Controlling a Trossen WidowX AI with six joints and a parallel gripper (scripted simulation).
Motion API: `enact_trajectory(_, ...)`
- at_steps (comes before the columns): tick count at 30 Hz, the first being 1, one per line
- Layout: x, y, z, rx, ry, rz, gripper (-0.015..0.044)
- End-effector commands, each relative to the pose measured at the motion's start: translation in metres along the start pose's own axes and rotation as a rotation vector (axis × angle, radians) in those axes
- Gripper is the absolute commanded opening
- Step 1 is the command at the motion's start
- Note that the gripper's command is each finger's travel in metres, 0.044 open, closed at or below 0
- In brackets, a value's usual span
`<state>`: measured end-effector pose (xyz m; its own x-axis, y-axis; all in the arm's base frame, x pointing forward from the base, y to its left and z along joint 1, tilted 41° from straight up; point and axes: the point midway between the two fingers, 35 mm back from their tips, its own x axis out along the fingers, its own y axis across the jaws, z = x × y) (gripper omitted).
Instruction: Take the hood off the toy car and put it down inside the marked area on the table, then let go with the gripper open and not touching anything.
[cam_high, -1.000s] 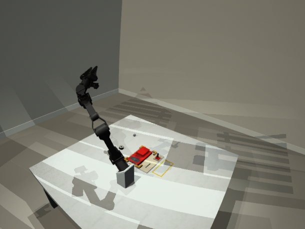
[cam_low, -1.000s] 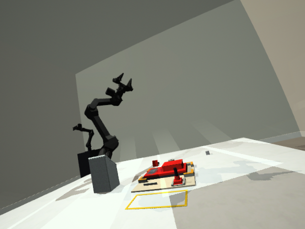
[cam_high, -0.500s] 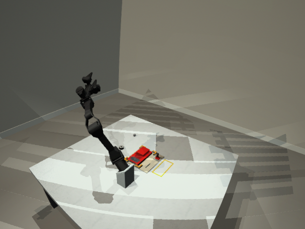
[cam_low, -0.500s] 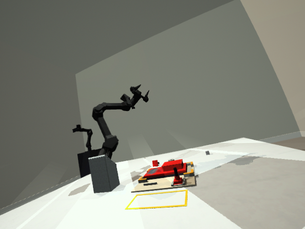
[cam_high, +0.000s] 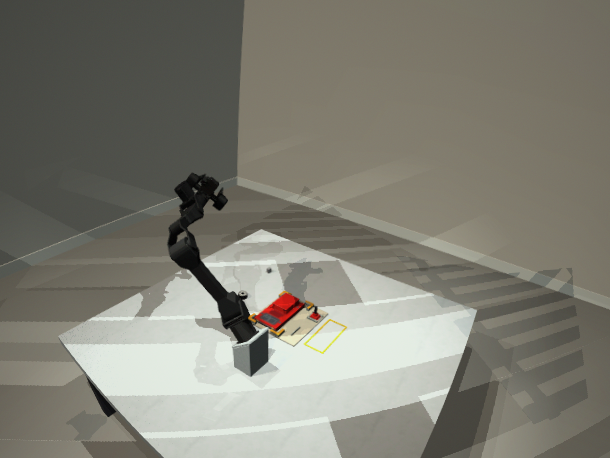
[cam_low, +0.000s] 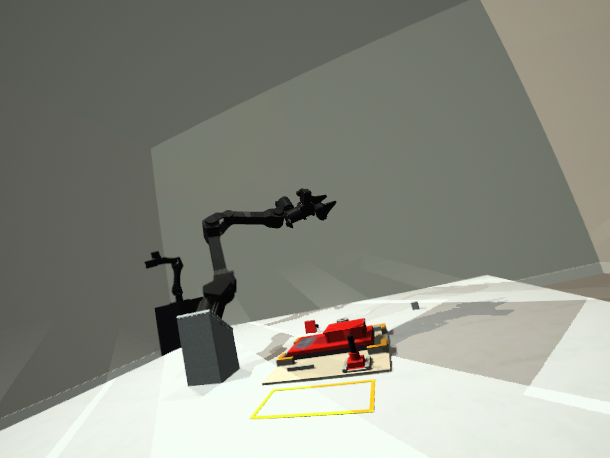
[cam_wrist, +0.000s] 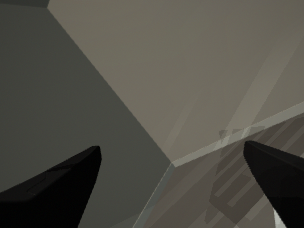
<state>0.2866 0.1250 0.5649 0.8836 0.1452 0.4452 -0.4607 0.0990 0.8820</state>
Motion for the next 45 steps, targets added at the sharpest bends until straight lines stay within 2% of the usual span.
enact_trajectory(1,0.020,-0.067,-0.021,-0.224,0.106,-0.158,0.0440)
enact_trajectory(8,0.031,-0.167,-0.030,-0.505,0.288,-0.380,0.0440)
enact_trajectory(13,0.022,-0.240,-0.034,-0.638,0.479,-0.538,0.0440)
enact_trajectory(19,-0.005,-0.319,-0.033,-0.722,0.733,-0.709,0.0440)
enact_trajectory(26,-0.061,-0.399,-0.025,-0.689,1.069,-0.872,0.0440)
enact_trajectory(32,-0.123,-0.445,-0.016,-0.516,1.351,-0.946,0.0440)
enact_trajectory(37,-0.172,-0.463,-0.010,-0.272,1.521,-0.937,0.0440)
enact_trajectory(40,-0.189,-0.465,-0.008,-0.197,1.550,-0.925,0.0440)
enact_trajectory(45,-0.191,-0.465,-0.007,-0.193,1.551,-0.924,0.0440)
